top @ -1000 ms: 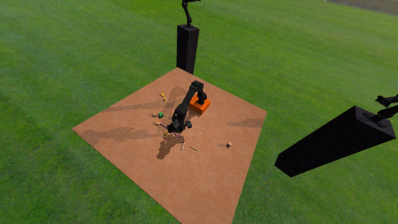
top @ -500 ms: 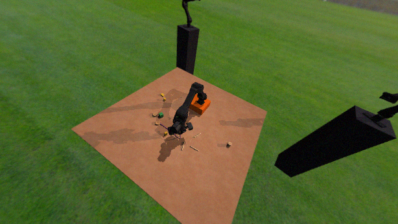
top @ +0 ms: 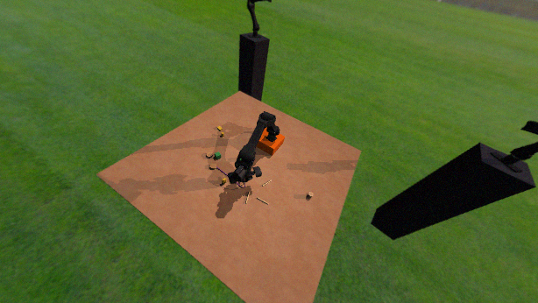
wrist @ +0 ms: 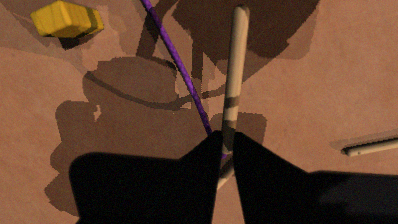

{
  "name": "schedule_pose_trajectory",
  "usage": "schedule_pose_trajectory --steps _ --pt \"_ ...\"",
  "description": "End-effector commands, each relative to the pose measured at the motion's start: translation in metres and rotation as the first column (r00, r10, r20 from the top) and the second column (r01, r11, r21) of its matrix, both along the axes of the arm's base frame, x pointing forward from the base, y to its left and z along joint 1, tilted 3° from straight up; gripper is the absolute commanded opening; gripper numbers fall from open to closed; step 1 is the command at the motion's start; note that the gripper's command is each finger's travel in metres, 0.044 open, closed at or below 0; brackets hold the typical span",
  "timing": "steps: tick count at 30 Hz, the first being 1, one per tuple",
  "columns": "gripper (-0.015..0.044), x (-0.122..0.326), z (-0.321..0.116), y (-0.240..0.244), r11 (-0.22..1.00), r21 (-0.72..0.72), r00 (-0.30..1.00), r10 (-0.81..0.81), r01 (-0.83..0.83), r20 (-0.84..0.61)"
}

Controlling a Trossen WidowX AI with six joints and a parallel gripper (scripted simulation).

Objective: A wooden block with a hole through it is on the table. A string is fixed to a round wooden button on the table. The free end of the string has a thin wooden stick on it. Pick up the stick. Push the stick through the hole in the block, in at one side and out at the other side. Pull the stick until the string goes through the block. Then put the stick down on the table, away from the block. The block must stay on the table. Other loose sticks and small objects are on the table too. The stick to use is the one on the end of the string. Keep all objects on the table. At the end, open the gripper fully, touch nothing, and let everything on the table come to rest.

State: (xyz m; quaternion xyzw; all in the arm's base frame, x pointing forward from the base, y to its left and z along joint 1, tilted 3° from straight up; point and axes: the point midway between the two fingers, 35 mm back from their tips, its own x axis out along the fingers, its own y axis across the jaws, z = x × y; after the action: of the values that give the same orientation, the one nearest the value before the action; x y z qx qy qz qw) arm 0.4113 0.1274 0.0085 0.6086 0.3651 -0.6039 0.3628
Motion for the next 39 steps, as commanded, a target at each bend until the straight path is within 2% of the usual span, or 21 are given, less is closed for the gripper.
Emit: schedule_pose_trajectory --steps 1,39 --pt "0.0000 -0.004 -0.003 0.001 1.000 0.005 1.000 -0.003 0.003 -0.001" --pt "0.0000 -0.041 -0.034 0.000 1.000 0.005 1.000 -0.003 0.003 -0.005"
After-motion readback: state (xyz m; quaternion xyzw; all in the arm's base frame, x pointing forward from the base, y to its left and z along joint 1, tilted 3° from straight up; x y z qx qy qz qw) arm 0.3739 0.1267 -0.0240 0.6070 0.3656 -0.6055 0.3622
